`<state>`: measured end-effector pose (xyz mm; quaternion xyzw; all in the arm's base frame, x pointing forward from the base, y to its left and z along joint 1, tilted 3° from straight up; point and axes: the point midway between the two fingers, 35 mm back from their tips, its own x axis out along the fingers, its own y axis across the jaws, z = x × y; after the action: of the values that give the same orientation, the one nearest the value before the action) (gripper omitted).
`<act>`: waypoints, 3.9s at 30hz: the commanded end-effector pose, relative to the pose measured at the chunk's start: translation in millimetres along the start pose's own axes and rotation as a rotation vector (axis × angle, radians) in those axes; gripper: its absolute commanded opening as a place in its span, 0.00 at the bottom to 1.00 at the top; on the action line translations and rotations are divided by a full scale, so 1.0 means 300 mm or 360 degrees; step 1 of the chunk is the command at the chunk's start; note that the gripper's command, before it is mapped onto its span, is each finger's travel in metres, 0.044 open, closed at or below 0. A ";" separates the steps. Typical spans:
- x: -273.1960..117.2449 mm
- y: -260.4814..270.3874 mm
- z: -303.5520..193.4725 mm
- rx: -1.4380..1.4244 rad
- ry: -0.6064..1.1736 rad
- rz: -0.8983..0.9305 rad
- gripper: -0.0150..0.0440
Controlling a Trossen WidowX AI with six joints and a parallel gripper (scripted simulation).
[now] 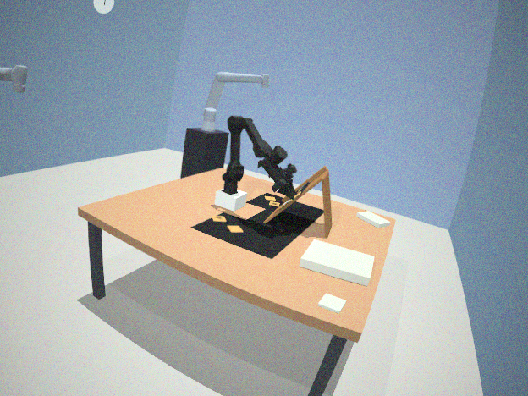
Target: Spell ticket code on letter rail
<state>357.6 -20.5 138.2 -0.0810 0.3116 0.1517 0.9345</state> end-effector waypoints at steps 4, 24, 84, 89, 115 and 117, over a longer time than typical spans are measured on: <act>-0.002 0.012 0.001 0.0008 -0.0002 -0.0006 0.25; -0.002 0.045 0.002 0.0009 -0.0002 -0.0005 0.25; -0.001 0.146 0.004 0.0012 -0.0003 -0.0003 0.25; -0.001 0.150 0.004 0.0012 -0.0003 -0.0003 0.25; 0.000 0.195 0.004 0.0014 -0.0003 -0.0002 0.25; 0.000 0.199 0.004 0.0014 -0.0003 -0.0002 0.25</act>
<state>339.0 34.4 135.4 -0.0791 0.3120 0.1524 0.9344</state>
